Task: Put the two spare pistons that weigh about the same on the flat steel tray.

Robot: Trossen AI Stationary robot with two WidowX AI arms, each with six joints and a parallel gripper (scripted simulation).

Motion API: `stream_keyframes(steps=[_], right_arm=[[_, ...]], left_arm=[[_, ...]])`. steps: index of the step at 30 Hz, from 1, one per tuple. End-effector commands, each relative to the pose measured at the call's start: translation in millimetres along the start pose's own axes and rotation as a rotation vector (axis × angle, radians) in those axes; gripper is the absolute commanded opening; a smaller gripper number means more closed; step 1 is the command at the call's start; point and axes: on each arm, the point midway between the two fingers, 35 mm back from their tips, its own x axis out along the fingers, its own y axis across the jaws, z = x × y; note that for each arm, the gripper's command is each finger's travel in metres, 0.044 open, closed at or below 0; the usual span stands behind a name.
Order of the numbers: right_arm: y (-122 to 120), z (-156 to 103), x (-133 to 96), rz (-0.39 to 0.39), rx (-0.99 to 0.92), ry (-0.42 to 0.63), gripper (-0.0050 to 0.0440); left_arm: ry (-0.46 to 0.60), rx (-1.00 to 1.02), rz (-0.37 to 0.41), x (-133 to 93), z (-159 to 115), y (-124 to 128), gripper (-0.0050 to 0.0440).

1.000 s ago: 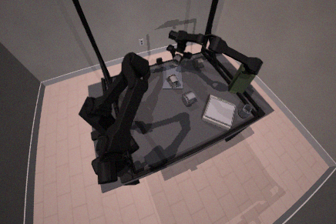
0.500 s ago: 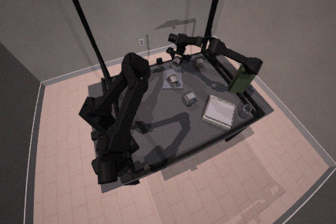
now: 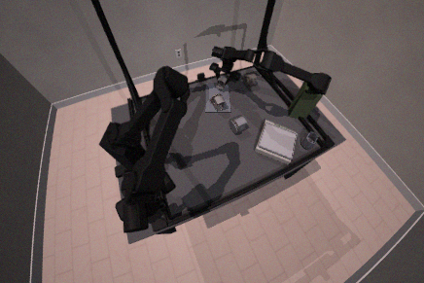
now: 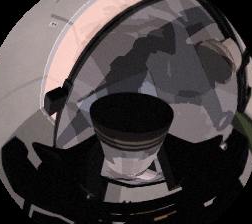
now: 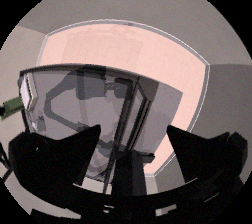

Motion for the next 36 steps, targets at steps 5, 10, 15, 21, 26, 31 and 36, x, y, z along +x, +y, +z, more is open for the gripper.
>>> stream_keyframes(steps=[5,10,15,21,26,31,36], right_arm=[[0.5,-0.1,0.1,0.003,0.0,0.0,0.044],[0.5,-0.1,0.1,0.003,0.0,0.0,0.044],[0.5,-0.1,0.1,0.003,0.0,0.0,0.044],[0.5,-0.1,0.1,0.003,0.0,0.0,0.044],[0.5,-0.1,0.1,0.003,0.0,0.0,0.044],[0.5,-0.1,0.1,0.003,0.0,0.0,0.044],[0.5,-0.1,0.1,0.003,0.0,0.0,0.044]], left_arm=[[0.001,0.007,0.008,8.4,3.9,0.4,0.0158],[0.001,0.007,0.008,15.0,4.6,-0.1,0.0158],[0.001,0.007,0.008,15.6,4.7,-0.1,0.0158],[0.001,0.007,0.008,17.9,5.3,-0.5,0.0158],[0.001,0.007,0.008,16.5,4.9,-0.3,0.0378],[0.001,0.007,0.008,16.5,4.9,-0.3,0.0378],[0.001,0.007,0.008,16.5,4.9,-0.3,0.0378]])
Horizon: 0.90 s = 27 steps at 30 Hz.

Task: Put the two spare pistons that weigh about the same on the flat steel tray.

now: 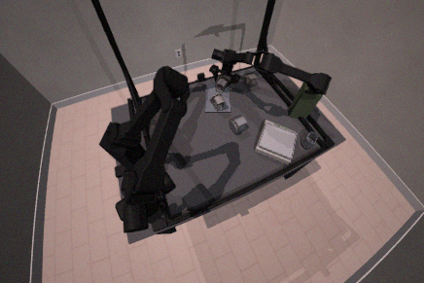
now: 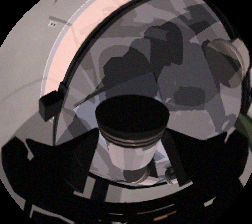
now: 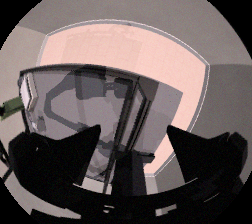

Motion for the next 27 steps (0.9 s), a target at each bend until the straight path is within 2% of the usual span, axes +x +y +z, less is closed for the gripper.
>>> stream_keyframes(steps=[1,8,27], right_arm=[[0.5,-0.1,0.1,0.003,0.0,0.0,0.044],[0.5,-0.1,0.1,0.003,0.0,0.0,0.044],[0.5,-0.1,0.1,0.003,0.0,0.0,0.044]], left_arm=[[-0.001,0.0,0.001,-0.4,-0.4,0.3,0.0378],[-0.001,0.0,0.001,-0.4,-0.4,0.3,0.0378],[-0.001,0.0,0.001,-28.7,-0.5,0.9,0.0378]])
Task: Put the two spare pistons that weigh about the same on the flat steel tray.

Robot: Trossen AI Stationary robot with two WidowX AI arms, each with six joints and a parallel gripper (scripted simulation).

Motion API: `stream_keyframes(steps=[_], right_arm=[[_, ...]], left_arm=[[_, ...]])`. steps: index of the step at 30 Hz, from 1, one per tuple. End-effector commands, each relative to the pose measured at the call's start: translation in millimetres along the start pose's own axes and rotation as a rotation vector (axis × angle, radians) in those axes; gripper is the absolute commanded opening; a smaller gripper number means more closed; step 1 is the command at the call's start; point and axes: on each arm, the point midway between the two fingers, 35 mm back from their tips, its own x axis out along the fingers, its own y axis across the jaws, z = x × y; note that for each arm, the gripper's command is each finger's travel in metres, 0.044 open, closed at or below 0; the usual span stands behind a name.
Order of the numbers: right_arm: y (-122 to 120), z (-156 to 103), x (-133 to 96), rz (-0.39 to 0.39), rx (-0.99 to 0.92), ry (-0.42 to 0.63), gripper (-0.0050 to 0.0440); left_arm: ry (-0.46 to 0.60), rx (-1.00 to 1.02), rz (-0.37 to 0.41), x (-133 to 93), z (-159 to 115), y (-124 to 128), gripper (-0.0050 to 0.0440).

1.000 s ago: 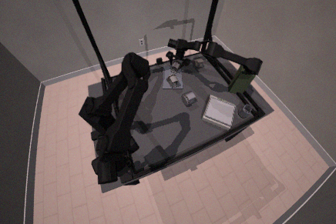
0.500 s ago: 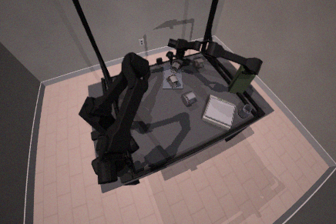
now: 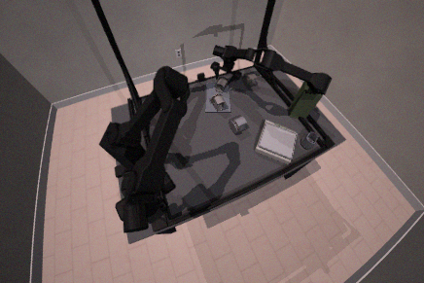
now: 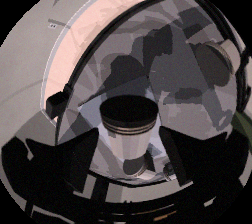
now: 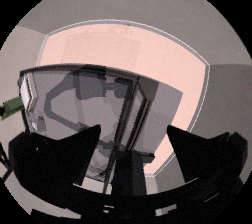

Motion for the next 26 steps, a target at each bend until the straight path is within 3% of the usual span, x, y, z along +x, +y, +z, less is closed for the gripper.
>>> stream_keyframes(steps=[1,26], right_arm=[[0.4,-0.1,0.1,0.003,0.0,0.0,0.044],[0.4,-0.1,0.1,0.003,0.0,0.0,0.044]], left_arm=[[0.003,-0.007,0.006,-9.8,-2.7,2.6,0.0378],[0.003,-0.007,0.006,-41.4,-2.7,3.0,0.0378]])
